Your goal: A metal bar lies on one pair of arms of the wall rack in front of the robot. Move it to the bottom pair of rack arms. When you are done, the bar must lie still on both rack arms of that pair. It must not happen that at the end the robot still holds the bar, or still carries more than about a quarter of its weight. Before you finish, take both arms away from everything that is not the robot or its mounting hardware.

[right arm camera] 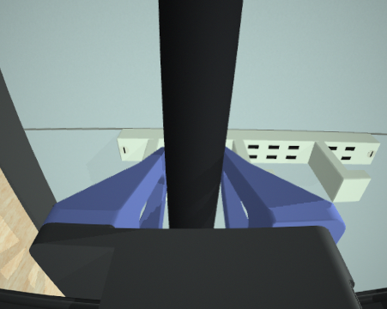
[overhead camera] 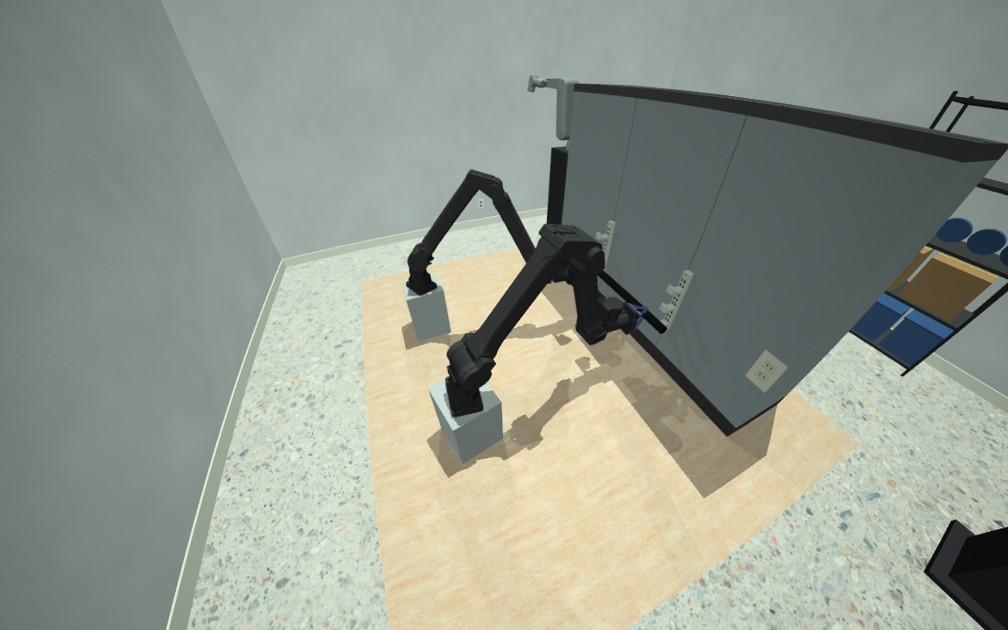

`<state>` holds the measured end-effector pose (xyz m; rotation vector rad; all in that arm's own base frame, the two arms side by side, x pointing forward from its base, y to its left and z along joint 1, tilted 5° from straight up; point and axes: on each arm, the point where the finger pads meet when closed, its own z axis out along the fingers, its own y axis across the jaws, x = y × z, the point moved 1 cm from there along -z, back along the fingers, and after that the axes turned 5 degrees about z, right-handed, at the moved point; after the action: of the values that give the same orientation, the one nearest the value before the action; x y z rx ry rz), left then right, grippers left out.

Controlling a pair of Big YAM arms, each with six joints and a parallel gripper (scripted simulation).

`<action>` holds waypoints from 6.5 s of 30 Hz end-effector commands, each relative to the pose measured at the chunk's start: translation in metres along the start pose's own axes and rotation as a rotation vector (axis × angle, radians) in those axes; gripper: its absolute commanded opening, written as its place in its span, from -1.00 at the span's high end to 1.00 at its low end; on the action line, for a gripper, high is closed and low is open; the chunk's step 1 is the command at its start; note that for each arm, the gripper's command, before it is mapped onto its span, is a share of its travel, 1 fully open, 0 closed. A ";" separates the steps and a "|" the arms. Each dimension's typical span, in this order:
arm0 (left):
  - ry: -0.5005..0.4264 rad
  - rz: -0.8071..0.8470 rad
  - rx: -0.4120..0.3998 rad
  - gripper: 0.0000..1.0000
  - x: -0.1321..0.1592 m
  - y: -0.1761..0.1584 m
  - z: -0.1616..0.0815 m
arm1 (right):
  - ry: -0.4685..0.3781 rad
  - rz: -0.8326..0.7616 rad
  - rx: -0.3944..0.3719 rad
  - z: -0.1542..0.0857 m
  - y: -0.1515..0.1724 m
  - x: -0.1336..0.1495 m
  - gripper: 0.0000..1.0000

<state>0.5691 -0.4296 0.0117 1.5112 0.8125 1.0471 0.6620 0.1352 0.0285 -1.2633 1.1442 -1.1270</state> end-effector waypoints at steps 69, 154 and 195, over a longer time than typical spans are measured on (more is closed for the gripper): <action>0.043 -0.040 -0.088 1.00 0.019 0.030 0.039 | 0.019 0.003 0.079 0.020 -0.063 0.001 1.00; 0.043 -0.040 -0.088 1.00 0.025 0.023 0.072 | 0.019 0.003 0.079 0.054 -0.061 -0.004 1.00; 0.043 -0.040 -0.088 1.00 0.020 0.018 0.094 | 0.019 0.003 0.079 0.076 -0.046 0.003 1.00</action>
<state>0.6374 -0.4508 0.0046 1.4579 0.8229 1.0304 0.7174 0.1453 0.0396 -1.2808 1.1342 -1.1554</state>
